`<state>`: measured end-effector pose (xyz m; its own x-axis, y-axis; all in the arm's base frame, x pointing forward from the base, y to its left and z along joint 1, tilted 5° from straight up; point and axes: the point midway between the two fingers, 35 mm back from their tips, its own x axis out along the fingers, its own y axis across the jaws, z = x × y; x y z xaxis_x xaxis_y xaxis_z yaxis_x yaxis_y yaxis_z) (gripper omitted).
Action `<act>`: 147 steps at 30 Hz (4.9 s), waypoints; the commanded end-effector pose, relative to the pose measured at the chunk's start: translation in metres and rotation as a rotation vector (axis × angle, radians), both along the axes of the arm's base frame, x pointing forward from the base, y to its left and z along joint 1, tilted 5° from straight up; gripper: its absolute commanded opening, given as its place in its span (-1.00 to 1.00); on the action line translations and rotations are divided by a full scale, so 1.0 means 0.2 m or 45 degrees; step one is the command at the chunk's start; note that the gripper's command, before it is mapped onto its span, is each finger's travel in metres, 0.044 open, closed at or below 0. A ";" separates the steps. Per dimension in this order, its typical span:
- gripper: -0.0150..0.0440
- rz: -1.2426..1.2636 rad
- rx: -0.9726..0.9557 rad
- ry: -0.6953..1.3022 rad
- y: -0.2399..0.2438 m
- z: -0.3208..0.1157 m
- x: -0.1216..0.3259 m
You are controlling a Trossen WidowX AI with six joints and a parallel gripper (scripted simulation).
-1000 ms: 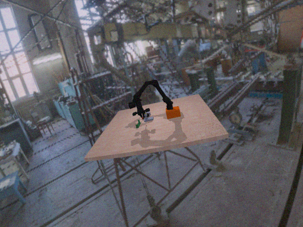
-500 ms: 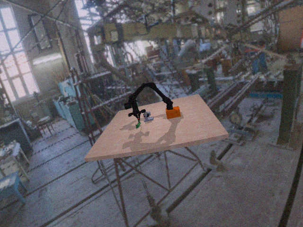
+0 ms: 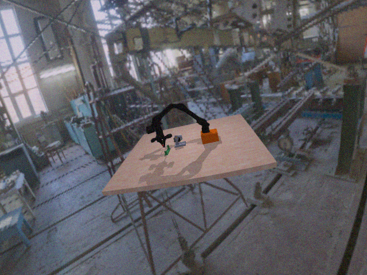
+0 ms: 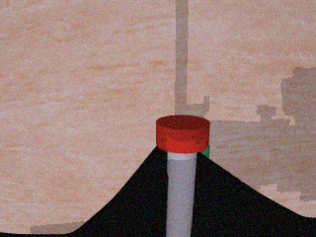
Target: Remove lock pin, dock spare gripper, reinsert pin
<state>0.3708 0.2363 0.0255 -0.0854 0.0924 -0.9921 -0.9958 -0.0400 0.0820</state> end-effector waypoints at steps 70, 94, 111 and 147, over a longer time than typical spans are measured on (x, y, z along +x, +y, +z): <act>-0.49 -0.019 0.045 -0.078 0.01 -0.34 0.06; 0.19 -0.022 0.048 -0.083 0.01 -0.31 0.06; 0.19 -0.020 0.029 -0.051 0.00 -0.09 0.03; 0.12 -0.013 0.011 -0.079 -0.31 -0.07 0.08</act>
